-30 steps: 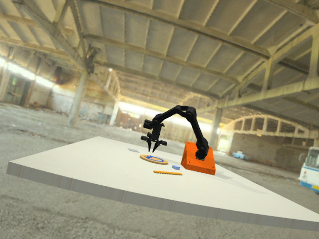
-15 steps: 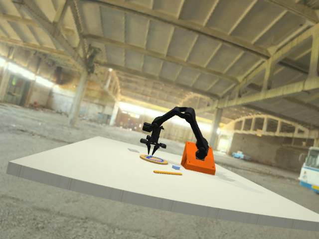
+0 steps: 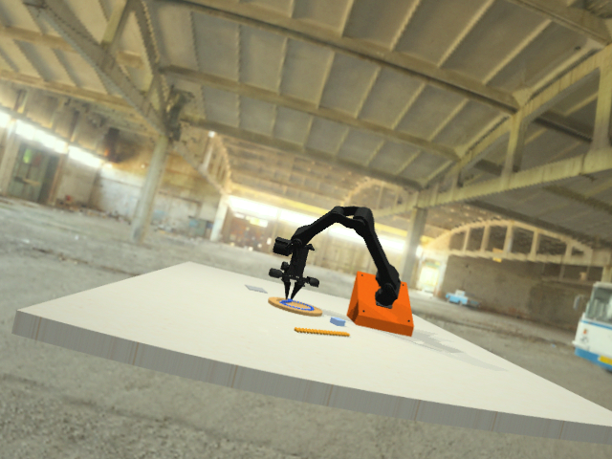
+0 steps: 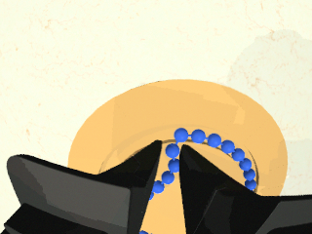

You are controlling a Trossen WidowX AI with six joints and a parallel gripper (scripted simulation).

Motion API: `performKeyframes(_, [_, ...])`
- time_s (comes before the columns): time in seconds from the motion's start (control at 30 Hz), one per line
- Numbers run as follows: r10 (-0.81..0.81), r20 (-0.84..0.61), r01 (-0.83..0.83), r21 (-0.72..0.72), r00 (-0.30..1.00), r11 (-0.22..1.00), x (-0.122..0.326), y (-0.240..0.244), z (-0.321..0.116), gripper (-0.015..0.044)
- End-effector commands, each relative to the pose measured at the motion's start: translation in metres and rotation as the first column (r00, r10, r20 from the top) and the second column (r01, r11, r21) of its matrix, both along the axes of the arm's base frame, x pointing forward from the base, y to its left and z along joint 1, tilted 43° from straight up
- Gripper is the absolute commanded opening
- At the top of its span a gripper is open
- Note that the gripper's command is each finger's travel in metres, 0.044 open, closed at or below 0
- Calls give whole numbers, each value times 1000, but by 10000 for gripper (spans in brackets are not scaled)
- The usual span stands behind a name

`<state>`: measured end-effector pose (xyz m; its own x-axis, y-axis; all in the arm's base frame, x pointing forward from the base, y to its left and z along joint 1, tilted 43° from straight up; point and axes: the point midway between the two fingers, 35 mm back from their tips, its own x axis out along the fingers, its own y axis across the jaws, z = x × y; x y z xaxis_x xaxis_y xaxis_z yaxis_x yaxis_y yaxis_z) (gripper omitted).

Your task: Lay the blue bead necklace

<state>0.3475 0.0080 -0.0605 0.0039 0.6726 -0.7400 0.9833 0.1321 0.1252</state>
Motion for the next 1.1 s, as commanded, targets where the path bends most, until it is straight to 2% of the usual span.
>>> performKeyframes(0.0, [0, 1, 0, 0, 1000, 1000, 0, 0, 0, 0])
performKeyframes(1.07, [-1, -7, 1, 5, 1000, 1000, 0, -5, 4, 0])
